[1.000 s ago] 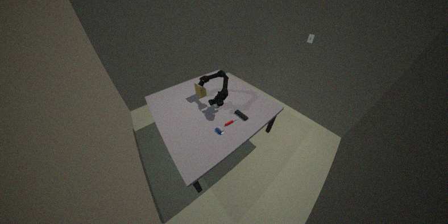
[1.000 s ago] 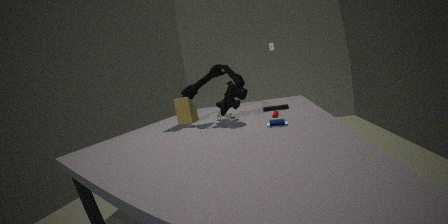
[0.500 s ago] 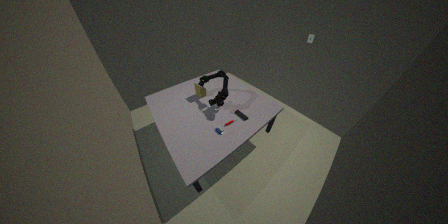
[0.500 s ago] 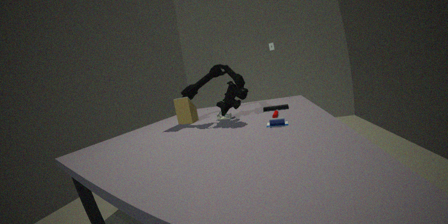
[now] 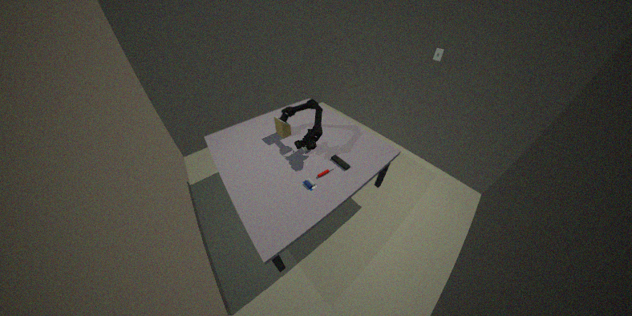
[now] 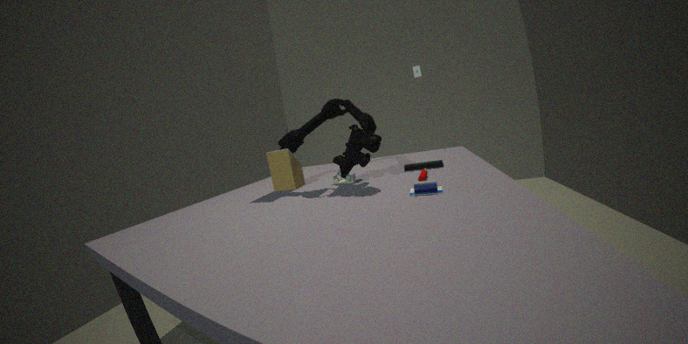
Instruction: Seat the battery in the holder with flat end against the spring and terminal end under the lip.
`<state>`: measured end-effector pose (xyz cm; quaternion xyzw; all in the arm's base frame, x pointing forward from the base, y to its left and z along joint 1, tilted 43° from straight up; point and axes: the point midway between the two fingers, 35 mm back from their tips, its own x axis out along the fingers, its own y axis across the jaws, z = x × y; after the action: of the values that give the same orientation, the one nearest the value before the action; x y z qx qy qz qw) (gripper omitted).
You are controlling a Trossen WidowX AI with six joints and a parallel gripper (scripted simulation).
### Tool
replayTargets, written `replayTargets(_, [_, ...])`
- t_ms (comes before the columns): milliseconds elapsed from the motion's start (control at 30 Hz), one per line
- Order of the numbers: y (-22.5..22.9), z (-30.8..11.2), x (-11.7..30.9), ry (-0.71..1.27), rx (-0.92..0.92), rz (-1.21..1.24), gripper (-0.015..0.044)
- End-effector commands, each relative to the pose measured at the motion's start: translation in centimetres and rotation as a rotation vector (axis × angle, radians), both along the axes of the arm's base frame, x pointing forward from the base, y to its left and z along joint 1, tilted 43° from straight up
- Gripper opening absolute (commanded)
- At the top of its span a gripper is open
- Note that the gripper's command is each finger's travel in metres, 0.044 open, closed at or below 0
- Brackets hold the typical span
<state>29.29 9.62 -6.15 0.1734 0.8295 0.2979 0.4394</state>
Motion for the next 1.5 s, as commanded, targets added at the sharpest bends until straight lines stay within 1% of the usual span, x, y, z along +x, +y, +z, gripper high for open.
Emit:
replayTargets(0, [0.08,-0.03,0.6,-0.026,0.0,-0.007,0.0077])
replayTargets(1467, [0.25,-0.85,0.15,-0.169,-0.04,-0.126,0.0077])
